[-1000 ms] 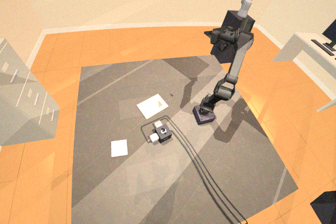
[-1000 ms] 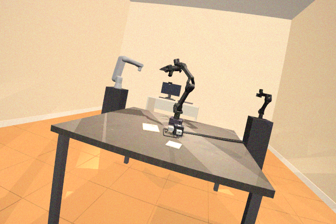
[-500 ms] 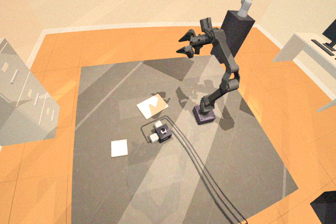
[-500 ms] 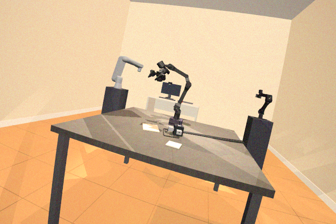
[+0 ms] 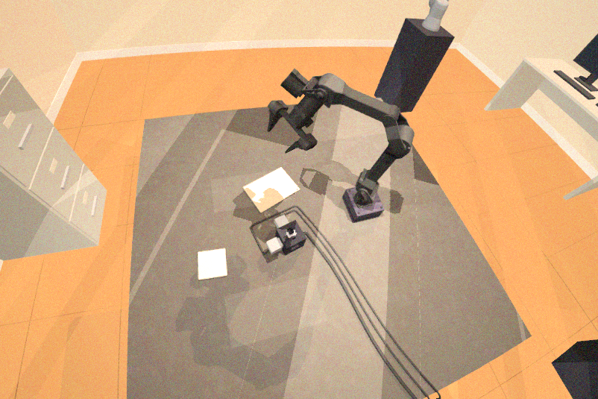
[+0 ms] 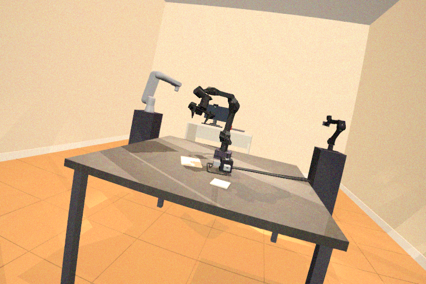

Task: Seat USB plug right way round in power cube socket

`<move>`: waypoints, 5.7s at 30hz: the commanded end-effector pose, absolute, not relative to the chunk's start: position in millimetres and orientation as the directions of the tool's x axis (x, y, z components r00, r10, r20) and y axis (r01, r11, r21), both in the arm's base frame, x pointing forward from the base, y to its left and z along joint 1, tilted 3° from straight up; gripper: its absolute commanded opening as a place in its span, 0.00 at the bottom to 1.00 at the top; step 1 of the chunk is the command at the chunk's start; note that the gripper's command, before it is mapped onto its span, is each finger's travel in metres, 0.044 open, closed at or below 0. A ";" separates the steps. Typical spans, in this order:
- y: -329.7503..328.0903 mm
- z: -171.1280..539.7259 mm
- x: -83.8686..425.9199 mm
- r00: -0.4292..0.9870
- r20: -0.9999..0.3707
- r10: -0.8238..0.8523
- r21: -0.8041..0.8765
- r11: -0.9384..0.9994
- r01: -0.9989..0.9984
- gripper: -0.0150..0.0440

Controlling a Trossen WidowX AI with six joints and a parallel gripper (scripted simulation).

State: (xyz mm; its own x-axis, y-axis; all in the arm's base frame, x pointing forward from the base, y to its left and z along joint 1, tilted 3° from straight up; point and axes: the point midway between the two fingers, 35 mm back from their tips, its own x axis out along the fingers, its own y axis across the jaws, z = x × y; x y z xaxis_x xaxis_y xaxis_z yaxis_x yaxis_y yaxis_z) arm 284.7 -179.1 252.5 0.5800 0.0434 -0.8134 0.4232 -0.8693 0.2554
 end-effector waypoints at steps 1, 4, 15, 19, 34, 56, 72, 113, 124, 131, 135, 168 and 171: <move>-131.6 223.1 306.7 0.472 -0.873 0.119 0.247 -0.728 0.640 1.00; -93.5 202.3 317.9 0.385 -0.911 0.150 0.235 -0.579 0.781 1.00; 41.9 134.7 313.9 0.092 -0.992 0.086 0.105 0.158 0.982 1.00; 57.5 126.1 308.5 0.058 -0.997 0.052 0.070 0.259 0.963 1.00; 58.5 121.5 309.9 0.058 -0.997 0.052 0.070 0.259 0.963 1.00; 59.6 99.3 311.4 0.058 -0.997 0.052 0.070 0.259 0.963 1.00; 60.2 98.2 312.0 0.060 -0.997 0.055 0.072 0.256 0.964 0.64; 59.7 107.1 311.5 0.060 -0.997 0.055 0.072 0.256 0.964 0.25; 59.4 114.4 311.1 0.060 -0.997 0.055 0.072 0.256 0.964 0.25; 59.1 119.1 310.8 0.060 -0.997 0.055 0.072 0.256 0.964 0.25; 59.0 121.8 310.7 0.060 -0.997 0.055 0.072 0.256 0.964 0.25; 58.8 125.4 310.5 0.061 -0.997 0.055 0.082 0.711 0.698 0.25; 58.8 125.4 310.5 0.061 -0.997 0.055 0.081 0.764 0.640 0.25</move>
State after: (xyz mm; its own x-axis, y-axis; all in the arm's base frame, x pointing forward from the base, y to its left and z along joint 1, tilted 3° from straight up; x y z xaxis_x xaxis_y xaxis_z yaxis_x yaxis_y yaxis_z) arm 310.4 58.8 125.8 0.0611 0.0551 -0.9966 0.6983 0.7111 0.0821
